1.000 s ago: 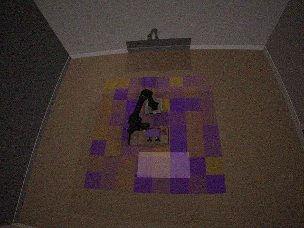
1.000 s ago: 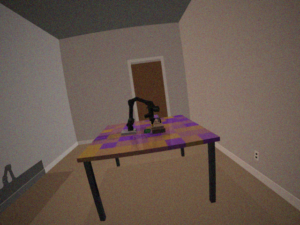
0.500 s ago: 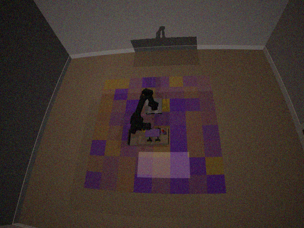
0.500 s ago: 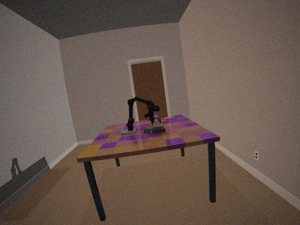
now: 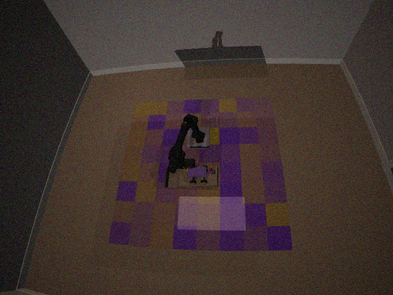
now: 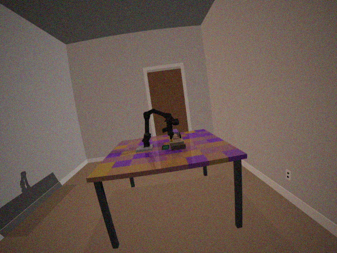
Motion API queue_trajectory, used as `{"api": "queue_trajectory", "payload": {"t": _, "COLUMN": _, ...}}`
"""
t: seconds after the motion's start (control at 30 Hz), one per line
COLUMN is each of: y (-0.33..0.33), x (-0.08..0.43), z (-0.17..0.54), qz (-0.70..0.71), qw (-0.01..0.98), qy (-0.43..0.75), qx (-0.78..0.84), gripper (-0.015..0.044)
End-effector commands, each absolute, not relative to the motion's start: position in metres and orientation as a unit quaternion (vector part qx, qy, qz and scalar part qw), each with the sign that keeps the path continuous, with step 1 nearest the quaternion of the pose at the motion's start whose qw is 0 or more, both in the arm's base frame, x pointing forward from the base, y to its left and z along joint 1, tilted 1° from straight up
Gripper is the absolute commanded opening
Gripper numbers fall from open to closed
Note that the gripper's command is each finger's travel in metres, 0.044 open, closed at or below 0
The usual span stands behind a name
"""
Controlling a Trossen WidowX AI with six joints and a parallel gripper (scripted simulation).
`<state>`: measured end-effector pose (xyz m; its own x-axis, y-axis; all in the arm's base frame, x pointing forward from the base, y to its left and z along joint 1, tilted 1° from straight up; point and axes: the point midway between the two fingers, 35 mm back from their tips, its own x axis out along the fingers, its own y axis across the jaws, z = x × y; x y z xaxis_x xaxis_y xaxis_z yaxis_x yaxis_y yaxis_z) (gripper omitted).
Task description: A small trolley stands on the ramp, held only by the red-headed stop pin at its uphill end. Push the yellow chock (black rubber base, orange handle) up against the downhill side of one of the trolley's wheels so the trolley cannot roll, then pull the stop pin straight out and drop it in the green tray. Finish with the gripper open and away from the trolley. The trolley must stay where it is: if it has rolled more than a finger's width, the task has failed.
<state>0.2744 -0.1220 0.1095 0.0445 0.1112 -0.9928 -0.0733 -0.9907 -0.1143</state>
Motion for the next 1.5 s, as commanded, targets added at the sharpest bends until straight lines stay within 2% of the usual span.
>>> {"api": "queue_trajectory", "payload": {"t": 0.0, "y": -0.122, "x": 0.274, "z": 0.109, "qz": 0.691, "qw": 0.067, "qy": -0.014, "qx": -0.719, "gripper": 0.0131}}
{"api": "queue_trajectory", "payload": {"t": 0.07, "y": -0.122, "x": 0.274, "z": 0.109, "qz": 0.691, "qw": 0.067, "qy": -0.014, "qx": -0.719, "gripper": 0.0184}}
{"api": "queue_trajectory", "payload": {"t": 0.1, "y": -0.122, "x": 0.274, "z": 0.109, "qz": 0.691, "qw": 0.067, "qy": -0.014, "qx": -0.719, "gripper": 0.0190}}
{"api": "queue_trajectory", "payload": {"t": 0.77, "y": -0.129, "x": 0.271, "z": 0.168, "qz": 0.689, "qw": 0.070, "qy": -0.015, "qx": -0.721, "gripper": 0.0190}}
{"api": "queue_trajectory", "payload": {"t": 0.9, "y": -0.129, "x": 0.271, "z": 0.160, "qz": 0.690, "qw": 0.072, "qy": -0.012, "qx": -0.720, "gripper": 0.0295}}
{"api": "queue_trajectory", "payload": {"t": 1.03, "y": -0.129, "x": 0.277, "z": 0.164, "qz": 0.679, "qw": 0.043, "qy": -0.033, "qx": -0.733, "gripper": 0.0190}}
{"api": "queue_trajectory", "payload": {"t": 1.47, "y": -0.100, "x": 0.307, "z": 0.187, "qz": 0.618, "qw": -0.130, "qy": -0.179, "qx": -0.755, "gripper": 0.0190}}
